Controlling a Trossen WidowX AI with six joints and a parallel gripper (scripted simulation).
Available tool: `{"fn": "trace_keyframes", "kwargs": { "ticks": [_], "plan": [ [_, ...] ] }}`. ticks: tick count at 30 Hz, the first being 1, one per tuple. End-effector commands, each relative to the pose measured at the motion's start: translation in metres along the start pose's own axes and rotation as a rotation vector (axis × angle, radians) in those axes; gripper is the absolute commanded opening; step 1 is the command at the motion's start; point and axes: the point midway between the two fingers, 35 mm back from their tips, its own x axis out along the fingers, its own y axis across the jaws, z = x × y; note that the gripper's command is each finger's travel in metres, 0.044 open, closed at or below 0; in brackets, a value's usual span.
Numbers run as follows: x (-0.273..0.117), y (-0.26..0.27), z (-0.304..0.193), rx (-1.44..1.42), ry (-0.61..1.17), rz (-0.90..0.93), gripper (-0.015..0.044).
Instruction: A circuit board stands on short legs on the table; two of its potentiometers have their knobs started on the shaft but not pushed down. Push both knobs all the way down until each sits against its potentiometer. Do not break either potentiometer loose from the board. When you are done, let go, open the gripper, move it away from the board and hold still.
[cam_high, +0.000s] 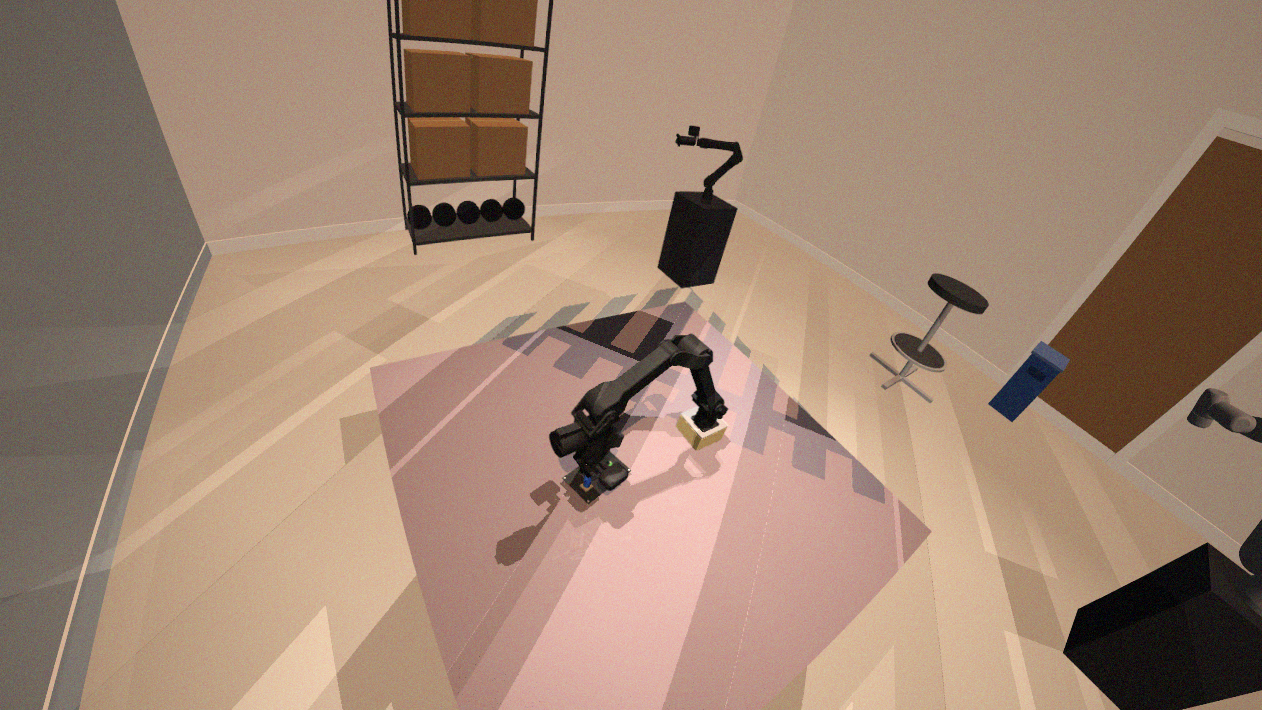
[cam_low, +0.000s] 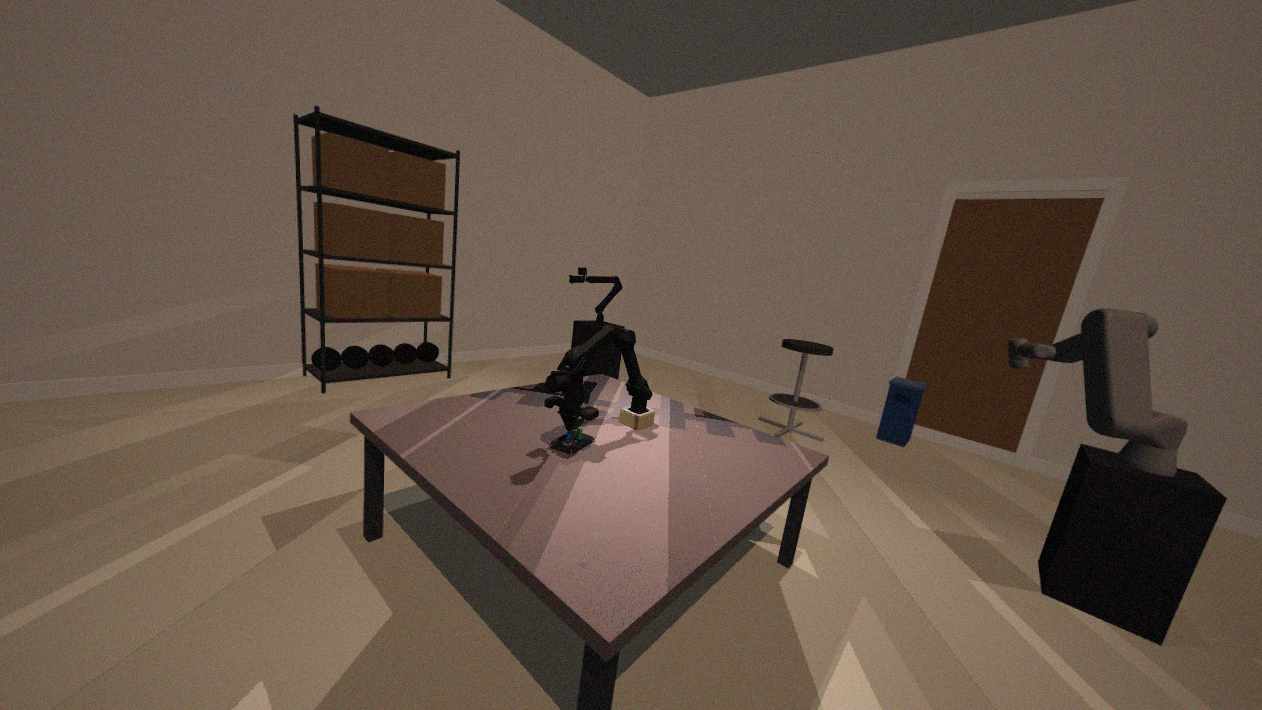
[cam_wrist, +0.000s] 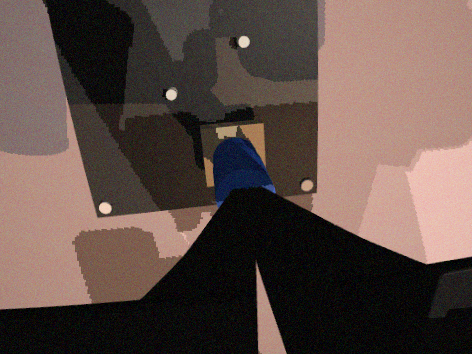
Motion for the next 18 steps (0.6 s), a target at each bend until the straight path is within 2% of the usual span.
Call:
{"fn": "trace_keyframes", "kwargs": {
  "ticks": [1, 2, 11, 18],
  "plan": [
    [-0.008, 0.0, -0.001, 0.001, 0.008, -0.001, 0.0],
    [-0.009, 0.0, -0.001, 0.001, 0.008, -0.001, 0.0],
    [-0.003, 0.0, 0.002, 0.0, 0.0, 0.0, 0.0236],
    [-0.028, -0.004, 0.073, 0.0, -0.003, -0.001, 0.042]
  ]
}}
